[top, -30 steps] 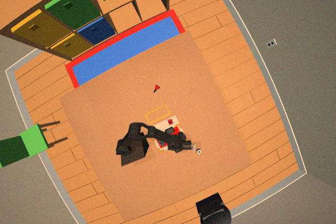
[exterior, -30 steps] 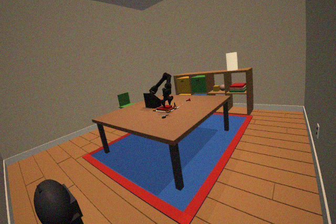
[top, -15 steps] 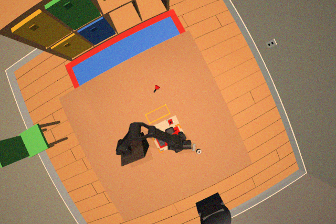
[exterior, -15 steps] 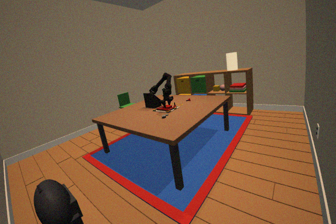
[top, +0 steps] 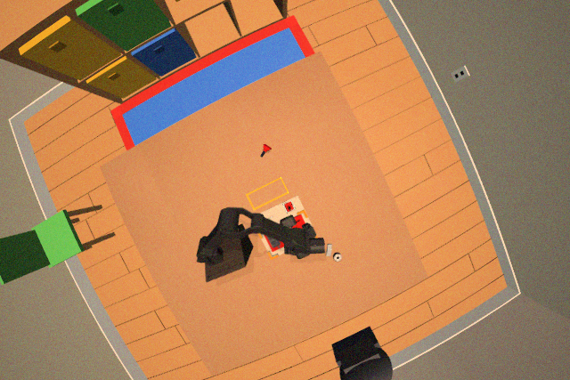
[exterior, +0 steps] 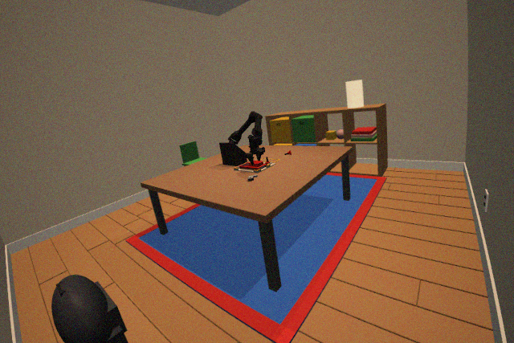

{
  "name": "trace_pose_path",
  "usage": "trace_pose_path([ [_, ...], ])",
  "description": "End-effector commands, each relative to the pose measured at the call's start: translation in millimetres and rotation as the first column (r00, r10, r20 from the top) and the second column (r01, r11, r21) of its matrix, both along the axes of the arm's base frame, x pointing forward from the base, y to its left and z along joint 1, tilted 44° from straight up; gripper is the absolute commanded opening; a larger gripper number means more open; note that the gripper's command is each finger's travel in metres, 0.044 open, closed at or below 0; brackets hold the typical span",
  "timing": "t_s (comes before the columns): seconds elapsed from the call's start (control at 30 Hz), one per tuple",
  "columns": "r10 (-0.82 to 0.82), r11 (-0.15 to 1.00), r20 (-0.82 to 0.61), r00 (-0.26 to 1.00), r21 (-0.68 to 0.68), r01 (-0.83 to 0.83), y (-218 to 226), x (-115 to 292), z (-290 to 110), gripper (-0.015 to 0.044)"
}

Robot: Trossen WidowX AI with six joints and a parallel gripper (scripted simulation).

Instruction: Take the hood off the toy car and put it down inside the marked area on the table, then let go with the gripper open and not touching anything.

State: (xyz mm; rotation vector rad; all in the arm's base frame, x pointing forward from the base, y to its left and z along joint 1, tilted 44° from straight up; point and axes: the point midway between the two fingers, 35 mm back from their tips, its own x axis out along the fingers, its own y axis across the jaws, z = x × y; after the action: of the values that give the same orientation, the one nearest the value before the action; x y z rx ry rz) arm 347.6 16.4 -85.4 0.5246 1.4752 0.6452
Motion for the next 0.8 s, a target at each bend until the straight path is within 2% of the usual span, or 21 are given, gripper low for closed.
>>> trace_pose_path([
  [0.0, -0.001, 1.000, 0.003, 1.000, -0.003, 0.001, -4, 1, 3, 0.0006],
  [0.77, -0.002, 1.000, 0.002, 1.000, -0.003, 0.002, -14, 1, 14, 0.0000],
])
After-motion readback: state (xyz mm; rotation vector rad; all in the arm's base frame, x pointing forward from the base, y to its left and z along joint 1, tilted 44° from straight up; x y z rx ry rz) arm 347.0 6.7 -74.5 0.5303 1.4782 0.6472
